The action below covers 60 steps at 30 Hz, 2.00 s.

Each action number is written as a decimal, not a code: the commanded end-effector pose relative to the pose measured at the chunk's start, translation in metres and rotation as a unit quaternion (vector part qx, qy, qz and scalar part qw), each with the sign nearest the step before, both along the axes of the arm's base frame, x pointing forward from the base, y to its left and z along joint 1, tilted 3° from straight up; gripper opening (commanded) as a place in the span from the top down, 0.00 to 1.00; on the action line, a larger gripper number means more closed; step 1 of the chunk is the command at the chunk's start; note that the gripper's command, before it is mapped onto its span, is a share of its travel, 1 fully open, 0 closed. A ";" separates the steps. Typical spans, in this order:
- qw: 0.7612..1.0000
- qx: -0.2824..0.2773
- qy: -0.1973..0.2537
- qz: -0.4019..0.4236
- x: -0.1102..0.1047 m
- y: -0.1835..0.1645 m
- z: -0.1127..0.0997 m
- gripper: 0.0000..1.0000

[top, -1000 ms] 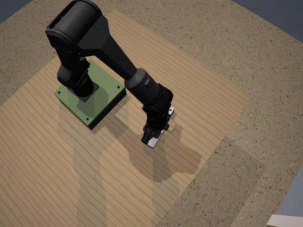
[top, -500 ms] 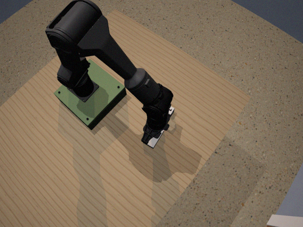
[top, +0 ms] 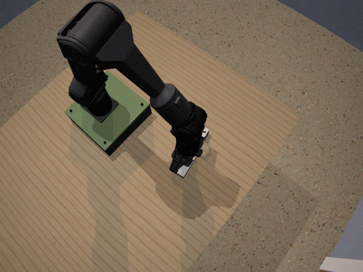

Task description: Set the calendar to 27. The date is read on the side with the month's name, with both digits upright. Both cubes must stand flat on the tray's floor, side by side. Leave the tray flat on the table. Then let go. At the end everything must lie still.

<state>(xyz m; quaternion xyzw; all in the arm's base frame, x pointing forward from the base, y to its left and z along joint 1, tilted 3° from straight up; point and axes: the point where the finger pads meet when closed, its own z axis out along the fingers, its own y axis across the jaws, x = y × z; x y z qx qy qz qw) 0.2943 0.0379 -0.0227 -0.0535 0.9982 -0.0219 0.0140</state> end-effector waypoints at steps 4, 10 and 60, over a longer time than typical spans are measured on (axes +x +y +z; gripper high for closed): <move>1.000 -0.001 0.001 -0.001 -0.001 -0.001 -0.004 0.65; 1.000 0.000 0.001 -0.001 -0.001 -0.001 -0.004 0.65; 1.000 0.000 0.001 -0.001 -0.001 -0.001 -0.004 0.40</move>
